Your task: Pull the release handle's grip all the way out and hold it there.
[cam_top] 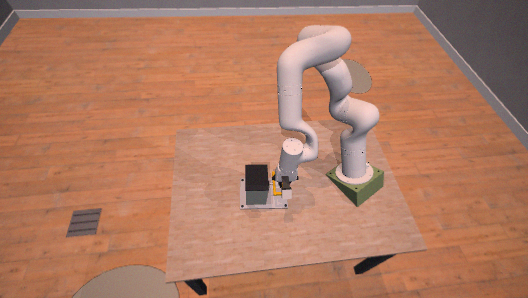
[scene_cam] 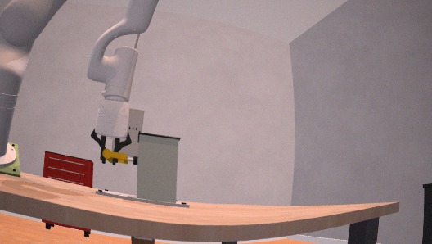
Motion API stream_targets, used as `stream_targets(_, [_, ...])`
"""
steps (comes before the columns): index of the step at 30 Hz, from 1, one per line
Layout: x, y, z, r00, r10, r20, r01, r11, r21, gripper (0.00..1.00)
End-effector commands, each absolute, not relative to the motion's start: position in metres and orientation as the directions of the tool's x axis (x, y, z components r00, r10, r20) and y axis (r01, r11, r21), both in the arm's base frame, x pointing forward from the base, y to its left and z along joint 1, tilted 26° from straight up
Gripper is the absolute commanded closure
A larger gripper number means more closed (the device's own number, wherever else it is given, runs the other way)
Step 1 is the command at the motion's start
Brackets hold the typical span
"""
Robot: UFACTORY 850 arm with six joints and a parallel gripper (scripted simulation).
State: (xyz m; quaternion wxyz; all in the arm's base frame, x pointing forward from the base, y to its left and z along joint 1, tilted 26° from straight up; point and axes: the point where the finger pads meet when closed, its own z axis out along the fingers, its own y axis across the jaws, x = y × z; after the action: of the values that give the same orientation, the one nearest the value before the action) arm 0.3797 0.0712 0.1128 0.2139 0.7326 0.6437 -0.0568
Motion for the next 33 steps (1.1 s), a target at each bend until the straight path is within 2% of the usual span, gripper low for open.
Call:
stream_targets(1, [0.38, 0.072, 0.113, 0.165, 0.919, -0.358, 0.967, -0.08, 0.241, 1.0])
stream_targets(33, [0.33, 0.076, 0.101, 0.165, 0.919, -0.358, 0.967, -0.08, 0.241, 1.0])
